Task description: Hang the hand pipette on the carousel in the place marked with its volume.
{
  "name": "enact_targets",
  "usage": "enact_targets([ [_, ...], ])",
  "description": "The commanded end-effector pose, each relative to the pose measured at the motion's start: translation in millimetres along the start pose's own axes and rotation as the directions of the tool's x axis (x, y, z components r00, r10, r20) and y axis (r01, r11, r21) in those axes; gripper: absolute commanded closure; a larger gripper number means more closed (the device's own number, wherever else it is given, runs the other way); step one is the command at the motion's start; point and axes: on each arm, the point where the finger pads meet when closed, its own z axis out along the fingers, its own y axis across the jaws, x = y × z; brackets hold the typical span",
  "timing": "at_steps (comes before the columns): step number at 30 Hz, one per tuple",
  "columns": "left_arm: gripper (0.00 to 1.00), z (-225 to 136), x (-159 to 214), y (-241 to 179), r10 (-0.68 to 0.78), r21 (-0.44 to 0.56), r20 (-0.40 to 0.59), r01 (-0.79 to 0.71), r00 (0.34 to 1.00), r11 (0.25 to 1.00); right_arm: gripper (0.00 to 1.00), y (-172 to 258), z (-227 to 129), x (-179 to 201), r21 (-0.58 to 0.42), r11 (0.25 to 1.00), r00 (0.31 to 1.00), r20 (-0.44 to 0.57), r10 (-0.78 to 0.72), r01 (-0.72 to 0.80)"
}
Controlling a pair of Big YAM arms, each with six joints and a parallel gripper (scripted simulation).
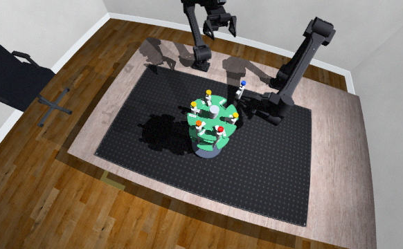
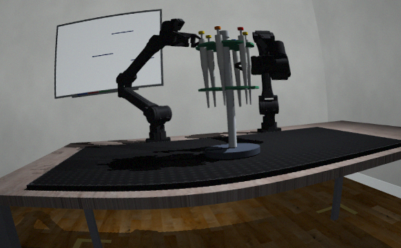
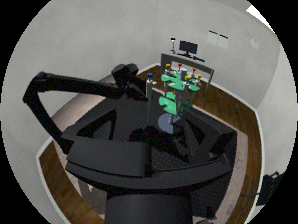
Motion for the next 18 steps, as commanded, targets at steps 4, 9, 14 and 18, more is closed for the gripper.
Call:
enact_targets([
  [4, 0.86, -1, -25, 30, 0.09, -0.002, 0.0, -0.09, 0.996, 0.996, 0.0, -6, -16, -46, 0.021, 1.0, 0.997, 0.079, 0.007, -0.009],
  [9, 0.86, -1, -25, 30, 0.101, -0.002, 0.0, -0.101, 0.995, 0.995, 0.0, -6, -16, -46, 0.021, 1.0, 0.997, 0.079, 0.007, -0.009],
  [14, 0.86, -1, -25, 30, 0.101, -0.002, 0.0, -0.101, 0.995, 0.995, 0.0, -6, -16, -46, 0.021, 1.0, 0.997, 0.079, 0.007, -0.009],
  [18, 0.86, -9, -44, 32, 0.11, -0.017, -0.001, -0.11, 0.994, 0.994, 0.0, -6, -16, -46, 0.021, 1.0, 0.997, 0.079, 0.007, -0.009],
])
